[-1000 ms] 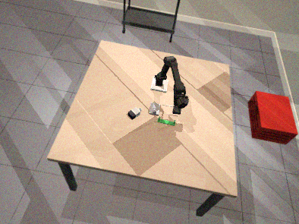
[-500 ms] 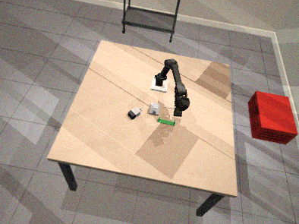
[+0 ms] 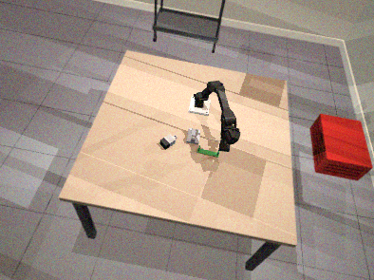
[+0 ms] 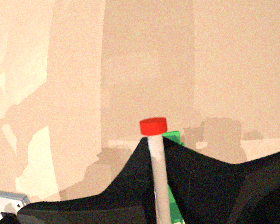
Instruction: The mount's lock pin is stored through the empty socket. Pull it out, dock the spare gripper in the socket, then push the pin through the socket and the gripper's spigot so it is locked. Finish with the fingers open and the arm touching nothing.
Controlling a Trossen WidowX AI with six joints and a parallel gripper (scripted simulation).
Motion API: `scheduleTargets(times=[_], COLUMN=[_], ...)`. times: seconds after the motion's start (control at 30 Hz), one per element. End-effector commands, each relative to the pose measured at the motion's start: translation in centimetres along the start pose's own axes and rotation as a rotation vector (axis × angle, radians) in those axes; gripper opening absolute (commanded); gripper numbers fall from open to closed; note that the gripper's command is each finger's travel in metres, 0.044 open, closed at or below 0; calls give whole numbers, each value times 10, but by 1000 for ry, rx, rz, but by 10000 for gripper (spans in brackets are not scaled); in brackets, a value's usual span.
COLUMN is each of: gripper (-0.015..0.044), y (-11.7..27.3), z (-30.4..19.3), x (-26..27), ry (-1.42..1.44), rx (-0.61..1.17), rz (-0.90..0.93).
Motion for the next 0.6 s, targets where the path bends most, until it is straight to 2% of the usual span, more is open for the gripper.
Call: scheduleTargets(times=[0.0,0.57], gripper=[0,0], y=[0,-11], z=[3,6], x=[-10,-27], ry=[-14,-32], rx=[0,-3], rz=[-5,-10])
Point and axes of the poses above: the point midway between the two fingers, 35 mm back from their tips, its own y axis back along the fingers, its own x axis across the jaws, z = x × y, the point moved 9 cm from there along y, back along the fingers, and after that the axes turned 8 degrees about y, right-handed, at the moved point
